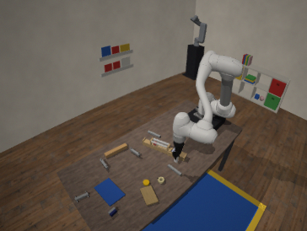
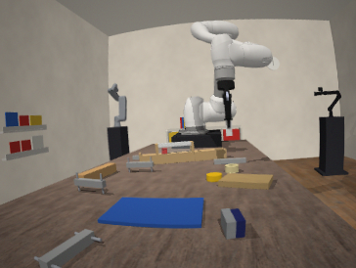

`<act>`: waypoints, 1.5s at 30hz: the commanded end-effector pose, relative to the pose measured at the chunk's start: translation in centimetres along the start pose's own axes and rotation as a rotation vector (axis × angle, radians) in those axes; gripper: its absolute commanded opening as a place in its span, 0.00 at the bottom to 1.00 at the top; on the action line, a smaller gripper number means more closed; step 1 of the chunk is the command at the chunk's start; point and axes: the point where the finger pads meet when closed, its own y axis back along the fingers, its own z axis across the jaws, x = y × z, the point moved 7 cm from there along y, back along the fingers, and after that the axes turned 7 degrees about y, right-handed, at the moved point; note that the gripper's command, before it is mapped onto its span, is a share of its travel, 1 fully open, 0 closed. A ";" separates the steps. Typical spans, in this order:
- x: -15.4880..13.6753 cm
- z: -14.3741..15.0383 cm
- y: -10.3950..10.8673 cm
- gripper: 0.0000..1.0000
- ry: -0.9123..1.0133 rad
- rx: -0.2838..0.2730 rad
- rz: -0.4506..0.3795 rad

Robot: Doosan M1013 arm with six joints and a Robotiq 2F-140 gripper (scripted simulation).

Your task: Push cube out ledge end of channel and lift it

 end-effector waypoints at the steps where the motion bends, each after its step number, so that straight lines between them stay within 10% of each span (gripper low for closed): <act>1: 0.0 0.0 0.0 0.00 0.000 0.000 0.000; 7: 0.0 0.0 0.0 0.00 0.000 0.000 0.000; 8: 0.0 0.0 0.0 0.23 0.000 0.000 0.000; 45: 0.0 0.0 -0.4 0.23 0.001 0.000 -0.001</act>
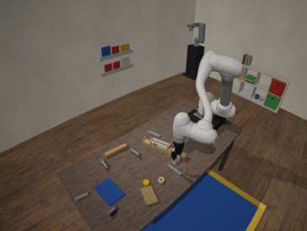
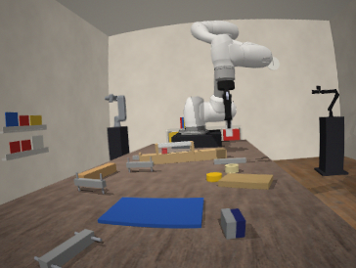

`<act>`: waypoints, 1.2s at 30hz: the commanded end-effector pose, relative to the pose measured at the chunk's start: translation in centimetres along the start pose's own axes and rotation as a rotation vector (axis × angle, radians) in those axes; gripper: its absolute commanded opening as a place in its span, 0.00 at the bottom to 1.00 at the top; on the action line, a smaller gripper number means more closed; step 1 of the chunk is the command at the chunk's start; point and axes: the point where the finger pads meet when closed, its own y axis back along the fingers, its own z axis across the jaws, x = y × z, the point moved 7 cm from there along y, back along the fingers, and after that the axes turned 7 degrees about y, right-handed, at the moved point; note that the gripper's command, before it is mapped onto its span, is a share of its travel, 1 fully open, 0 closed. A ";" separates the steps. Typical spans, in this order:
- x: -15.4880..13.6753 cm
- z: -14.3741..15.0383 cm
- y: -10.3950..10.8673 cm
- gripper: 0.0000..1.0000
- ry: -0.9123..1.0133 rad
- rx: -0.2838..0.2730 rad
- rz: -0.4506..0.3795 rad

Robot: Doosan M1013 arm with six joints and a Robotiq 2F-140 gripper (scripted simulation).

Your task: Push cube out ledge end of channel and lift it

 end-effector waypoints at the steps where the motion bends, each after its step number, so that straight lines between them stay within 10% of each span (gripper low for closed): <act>1: 0.0 0.0 -0.6 0.23 0.001 0.000 -0.001; 16: -0.1 0.0 -8.2 0.23 0.001 0.000 -0.001; 36: -0.1 0.0 -10.9 0.23 0.001 0.000 -0.001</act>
